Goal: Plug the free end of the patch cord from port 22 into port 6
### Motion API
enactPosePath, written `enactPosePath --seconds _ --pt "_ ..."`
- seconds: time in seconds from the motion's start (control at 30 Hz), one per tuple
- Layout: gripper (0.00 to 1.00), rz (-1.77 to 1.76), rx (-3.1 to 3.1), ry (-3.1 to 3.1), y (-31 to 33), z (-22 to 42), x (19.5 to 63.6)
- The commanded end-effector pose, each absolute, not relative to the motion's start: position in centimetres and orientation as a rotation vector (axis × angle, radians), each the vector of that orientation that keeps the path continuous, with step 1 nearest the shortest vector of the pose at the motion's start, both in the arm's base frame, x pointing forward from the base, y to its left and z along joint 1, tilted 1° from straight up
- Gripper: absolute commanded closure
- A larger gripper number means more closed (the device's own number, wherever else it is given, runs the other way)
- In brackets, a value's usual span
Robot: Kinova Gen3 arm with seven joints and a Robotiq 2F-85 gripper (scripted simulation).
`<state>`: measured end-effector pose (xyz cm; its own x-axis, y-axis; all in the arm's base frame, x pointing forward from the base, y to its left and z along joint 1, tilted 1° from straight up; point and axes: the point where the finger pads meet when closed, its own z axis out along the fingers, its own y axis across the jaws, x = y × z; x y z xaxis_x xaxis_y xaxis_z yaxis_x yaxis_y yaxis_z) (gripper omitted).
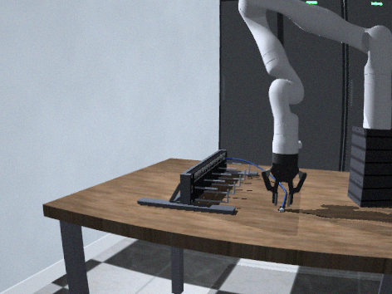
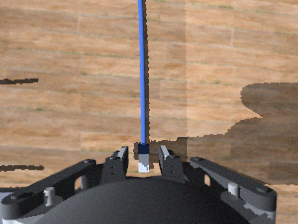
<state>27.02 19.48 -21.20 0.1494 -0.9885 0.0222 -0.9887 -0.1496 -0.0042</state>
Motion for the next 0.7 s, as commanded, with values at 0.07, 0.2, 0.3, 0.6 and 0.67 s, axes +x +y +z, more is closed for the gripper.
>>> enactPosePath --seconds 0.07,0.2,0.3,0.6,0.67 --pt "0.63 0.031 2.374 -2.042 19.52 -21.15 27.07" --pt "0.63 0.031 2.374 -2.042 19.51 -21.16 27.07" --pt "0.63 0.031 2.374 -2.042 19.51 -21.18 27.07" --pt "0.63 0.031 2.374 -2.042 19.51 -21.29 27.07" --pt "0.63 0.031 2.374 -2.042 19.51 -21.34 27.07"
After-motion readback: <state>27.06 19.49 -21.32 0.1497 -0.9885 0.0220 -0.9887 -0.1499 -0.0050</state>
